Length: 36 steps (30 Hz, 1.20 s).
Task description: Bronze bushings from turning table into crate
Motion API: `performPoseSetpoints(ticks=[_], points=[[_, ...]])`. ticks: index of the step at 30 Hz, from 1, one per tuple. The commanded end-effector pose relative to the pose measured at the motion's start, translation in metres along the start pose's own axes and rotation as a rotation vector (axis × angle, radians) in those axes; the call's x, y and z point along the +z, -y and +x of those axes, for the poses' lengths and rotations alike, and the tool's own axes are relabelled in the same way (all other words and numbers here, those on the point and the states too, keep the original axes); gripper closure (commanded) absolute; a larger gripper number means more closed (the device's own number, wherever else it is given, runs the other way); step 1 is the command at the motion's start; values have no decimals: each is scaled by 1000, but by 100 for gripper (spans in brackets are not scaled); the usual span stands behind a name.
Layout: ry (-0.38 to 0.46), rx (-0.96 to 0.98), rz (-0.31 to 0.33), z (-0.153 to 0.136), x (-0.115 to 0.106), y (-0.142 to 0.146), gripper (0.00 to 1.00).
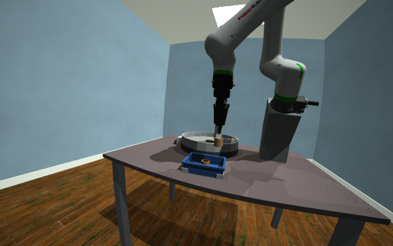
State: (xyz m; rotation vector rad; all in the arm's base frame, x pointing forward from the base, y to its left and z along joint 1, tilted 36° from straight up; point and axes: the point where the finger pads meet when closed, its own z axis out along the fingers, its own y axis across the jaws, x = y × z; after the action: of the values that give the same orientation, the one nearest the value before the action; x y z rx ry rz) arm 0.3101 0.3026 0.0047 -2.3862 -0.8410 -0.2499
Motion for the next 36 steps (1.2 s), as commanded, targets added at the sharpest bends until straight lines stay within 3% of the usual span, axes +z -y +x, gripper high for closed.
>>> performPoseSetpoints(ticks=[1,20,26,36], points=[[0,0,0,0,0,0,100],[0,0,0,0,2,0,100],[0,0,0,0,15,0,100],[0,0,0,0,66,0,100]])
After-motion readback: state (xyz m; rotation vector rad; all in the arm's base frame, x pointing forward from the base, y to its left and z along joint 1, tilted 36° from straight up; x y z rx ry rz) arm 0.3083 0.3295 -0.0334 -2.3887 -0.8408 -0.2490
